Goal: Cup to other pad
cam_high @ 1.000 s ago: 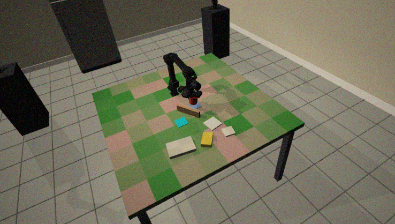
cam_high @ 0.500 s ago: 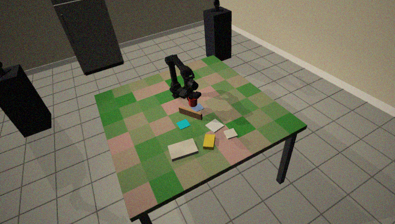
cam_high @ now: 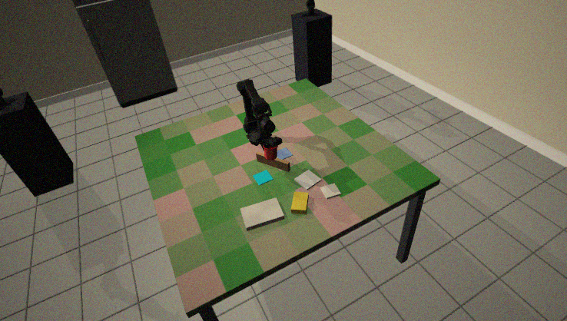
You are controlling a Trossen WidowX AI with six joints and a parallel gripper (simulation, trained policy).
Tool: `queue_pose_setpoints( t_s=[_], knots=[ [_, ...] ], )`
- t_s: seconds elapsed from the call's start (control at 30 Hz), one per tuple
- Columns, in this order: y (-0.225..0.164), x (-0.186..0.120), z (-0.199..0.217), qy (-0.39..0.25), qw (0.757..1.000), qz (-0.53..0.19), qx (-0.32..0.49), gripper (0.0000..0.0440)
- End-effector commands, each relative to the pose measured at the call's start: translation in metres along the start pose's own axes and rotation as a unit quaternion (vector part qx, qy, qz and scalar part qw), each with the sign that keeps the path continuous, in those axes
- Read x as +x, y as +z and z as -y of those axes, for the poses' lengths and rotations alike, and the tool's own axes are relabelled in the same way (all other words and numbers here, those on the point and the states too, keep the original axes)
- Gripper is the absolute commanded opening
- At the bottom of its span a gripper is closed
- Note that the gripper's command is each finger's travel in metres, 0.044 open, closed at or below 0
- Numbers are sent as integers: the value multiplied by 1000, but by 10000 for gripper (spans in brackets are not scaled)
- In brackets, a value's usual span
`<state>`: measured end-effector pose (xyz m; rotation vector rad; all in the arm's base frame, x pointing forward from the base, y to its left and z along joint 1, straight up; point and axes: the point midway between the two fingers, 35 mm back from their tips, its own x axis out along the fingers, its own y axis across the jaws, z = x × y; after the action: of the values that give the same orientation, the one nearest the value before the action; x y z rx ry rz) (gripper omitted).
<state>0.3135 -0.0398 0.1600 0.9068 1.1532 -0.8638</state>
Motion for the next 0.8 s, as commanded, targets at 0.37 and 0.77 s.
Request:
queue_pose_setpoints(
  t_s=[0.37, 0.77],
  knots=[
    [45, 33, -2, 12, 999, 27, 39, 0],
    [51, 68, 5, 9, 998, 29, 54, 0]
  ],
)
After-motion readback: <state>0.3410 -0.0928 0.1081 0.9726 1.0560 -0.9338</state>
